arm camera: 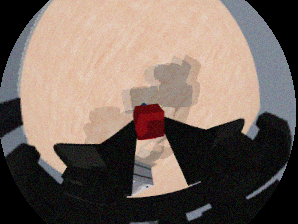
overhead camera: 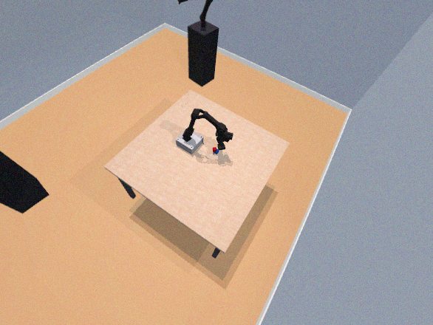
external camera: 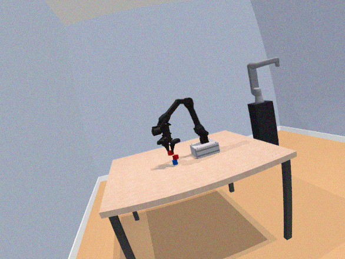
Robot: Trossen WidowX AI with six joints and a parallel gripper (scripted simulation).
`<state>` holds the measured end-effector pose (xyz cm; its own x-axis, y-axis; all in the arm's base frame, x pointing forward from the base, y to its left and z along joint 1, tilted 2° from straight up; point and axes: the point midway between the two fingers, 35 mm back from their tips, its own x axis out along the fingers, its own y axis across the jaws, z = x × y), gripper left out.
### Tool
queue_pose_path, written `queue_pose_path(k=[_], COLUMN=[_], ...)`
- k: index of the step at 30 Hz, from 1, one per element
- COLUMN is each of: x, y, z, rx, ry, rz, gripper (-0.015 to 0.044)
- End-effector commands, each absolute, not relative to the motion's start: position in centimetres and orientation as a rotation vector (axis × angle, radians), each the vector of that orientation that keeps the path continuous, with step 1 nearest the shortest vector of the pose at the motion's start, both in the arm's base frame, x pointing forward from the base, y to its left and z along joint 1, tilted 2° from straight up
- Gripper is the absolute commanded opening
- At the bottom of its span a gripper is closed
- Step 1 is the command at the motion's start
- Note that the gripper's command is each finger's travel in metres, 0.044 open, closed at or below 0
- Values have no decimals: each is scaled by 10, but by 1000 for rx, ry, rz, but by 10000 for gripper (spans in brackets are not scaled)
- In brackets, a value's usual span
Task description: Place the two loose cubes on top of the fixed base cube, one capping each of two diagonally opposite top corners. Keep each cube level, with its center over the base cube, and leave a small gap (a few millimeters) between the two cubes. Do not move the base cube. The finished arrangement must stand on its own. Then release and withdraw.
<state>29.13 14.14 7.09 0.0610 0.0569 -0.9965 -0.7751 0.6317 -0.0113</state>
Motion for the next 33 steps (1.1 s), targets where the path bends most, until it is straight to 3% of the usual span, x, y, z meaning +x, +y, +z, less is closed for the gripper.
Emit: queue_pose_path(k=[1, 33], x=[289, 291], y=[140, 143], z=[54, 23], rx=[-653, -676], ry=[1398, 1395], rz=[699, 709], gripper=[105, 105])
